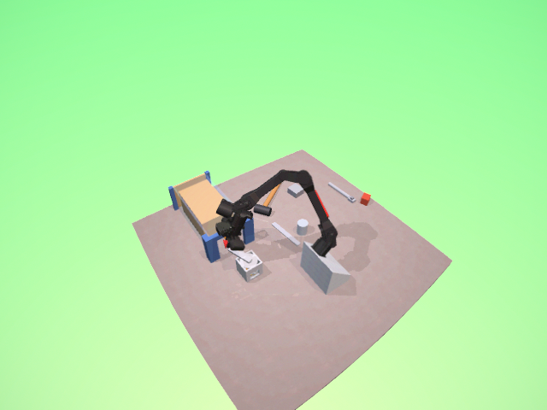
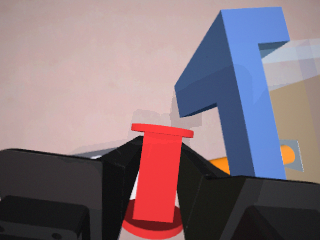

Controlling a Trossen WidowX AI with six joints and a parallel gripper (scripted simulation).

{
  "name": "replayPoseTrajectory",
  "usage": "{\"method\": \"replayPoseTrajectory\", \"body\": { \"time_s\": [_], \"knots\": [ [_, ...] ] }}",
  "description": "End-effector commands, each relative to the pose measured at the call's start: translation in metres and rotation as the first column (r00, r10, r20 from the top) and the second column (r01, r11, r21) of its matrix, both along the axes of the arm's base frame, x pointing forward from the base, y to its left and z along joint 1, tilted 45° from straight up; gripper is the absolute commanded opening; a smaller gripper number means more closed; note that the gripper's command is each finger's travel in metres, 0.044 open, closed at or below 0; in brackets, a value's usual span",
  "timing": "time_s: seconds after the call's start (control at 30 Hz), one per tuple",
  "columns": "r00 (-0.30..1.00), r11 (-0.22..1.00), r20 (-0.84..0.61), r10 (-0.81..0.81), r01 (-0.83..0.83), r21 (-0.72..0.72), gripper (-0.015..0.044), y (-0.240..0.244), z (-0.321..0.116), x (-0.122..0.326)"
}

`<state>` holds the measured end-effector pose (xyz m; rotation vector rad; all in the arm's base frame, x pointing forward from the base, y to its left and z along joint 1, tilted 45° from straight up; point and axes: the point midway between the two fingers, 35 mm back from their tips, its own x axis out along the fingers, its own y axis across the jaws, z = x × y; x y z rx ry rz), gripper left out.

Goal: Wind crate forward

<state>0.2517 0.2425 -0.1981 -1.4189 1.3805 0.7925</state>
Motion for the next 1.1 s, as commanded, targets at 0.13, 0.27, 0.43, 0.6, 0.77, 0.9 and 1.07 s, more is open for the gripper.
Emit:
{"method": "replayPoseTrajectory", "body": {
  "time_s": [0.13, 0.27, 0.43, 0.6, 0.77, 0.9, 1.07],
  "knots": [
    [1.000, 1.000, -0.025, 0.003, -0.002, 0.021, 0.0000, 0.013, -0.015, -0.014],
    [1.000, 1.000, -0.025, 0.003, -0.002, 0.021, 0.0000, 0.016, -0.018, -0.018],
    [1.000, 1.000, -0.026, 0.003, -0.002, 0.022, 0.0000, 0.019, -0.021, -0.022],
    [1.000, 1.000, -0.026, 0.003, -0.002, 0.022, 0.0000, 0.022, -0.024, -0.027],
    [1.000, 1.000, -0.026, 0.003, -0.002, 0.023, 0.0000, 0.025, -0.027, -0.032],
    [1.000, 1.000, -0.026, 0.003, -0.002, 0.023, 0.0000, 0.027, -0.029, -0.036],
    [1.000, 1.000, -0.027, 0.003, -0.002, 0.023, 0.0000, 0.029, -0.031, -0.042]
  ]
}}
